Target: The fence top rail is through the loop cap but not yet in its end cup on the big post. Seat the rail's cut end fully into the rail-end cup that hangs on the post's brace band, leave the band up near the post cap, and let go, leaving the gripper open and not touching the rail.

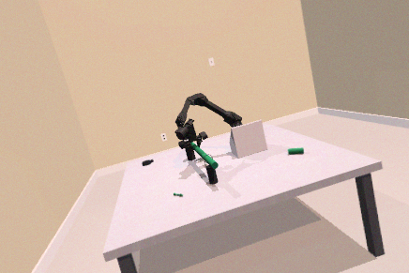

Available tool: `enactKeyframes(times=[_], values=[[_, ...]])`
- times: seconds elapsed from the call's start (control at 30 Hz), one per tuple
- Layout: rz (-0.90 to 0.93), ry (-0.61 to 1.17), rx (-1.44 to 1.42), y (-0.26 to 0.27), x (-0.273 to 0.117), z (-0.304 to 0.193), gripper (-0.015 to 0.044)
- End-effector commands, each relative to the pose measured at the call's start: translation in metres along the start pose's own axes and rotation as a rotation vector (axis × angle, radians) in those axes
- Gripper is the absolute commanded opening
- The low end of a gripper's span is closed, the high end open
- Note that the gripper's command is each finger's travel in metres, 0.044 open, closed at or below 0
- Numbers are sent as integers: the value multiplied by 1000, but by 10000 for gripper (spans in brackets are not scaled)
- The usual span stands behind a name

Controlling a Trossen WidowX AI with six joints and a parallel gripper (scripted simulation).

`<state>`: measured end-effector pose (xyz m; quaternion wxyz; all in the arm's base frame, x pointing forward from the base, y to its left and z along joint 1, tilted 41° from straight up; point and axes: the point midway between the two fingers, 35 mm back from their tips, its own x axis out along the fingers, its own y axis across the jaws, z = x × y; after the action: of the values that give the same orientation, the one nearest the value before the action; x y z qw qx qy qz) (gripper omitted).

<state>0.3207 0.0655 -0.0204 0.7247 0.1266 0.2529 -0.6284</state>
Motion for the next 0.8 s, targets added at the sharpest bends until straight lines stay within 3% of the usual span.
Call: enactKeyframes(times=[0.0, 0.77], values=[[14, 7, 9, 3, -6, -3, 0], [11, 5, 7, 4, -8, -3, 0]])
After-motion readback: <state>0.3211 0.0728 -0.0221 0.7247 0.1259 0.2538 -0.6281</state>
